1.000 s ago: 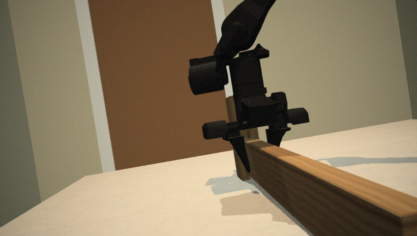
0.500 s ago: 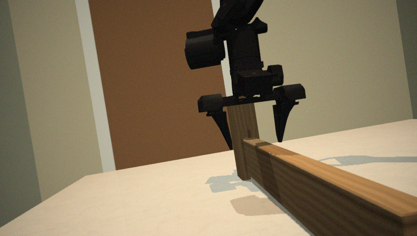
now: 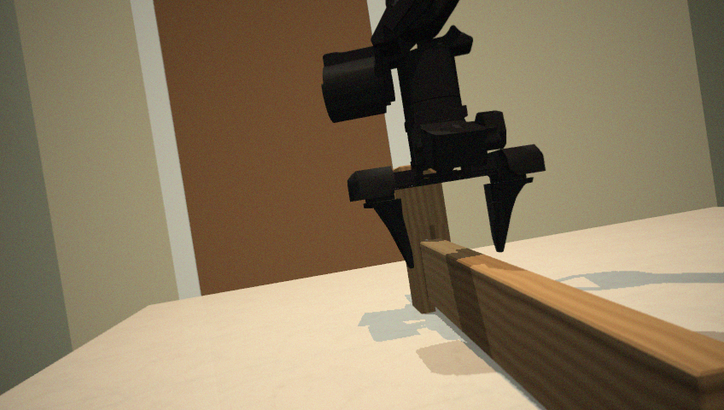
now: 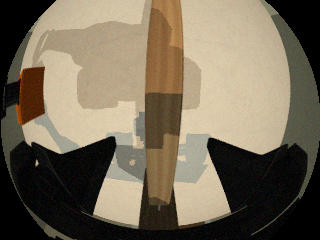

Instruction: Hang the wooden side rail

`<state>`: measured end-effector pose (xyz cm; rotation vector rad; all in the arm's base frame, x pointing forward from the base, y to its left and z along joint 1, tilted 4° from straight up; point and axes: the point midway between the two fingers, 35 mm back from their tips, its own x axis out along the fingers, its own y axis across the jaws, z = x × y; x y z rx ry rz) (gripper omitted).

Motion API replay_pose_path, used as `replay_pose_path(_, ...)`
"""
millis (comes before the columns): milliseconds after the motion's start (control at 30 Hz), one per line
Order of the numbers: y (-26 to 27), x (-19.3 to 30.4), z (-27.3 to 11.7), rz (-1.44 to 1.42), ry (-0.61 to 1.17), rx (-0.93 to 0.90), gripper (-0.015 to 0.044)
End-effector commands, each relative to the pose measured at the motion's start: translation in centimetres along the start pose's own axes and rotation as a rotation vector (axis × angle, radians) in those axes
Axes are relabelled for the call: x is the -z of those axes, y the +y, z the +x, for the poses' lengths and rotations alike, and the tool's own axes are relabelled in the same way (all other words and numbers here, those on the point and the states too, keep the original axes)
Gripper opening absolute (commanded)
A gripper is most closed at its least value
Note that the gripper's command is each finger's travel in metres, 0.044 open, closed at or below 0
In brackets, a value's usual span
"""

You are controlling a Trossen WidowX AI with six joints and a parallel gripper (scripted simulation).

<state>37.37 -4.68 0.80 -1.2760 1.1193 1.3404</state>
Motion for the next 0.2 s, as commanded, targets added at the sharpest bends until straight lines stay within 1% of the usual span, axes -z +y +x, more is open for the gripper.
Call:
replay_pose_path(0,0.0,-0.02,0.03,-0.003,0.0,-0.001,0.044)
replay_pose_path(167,0.0,-0.02,0.03,-0.003,0.0,-0.001,0.044)
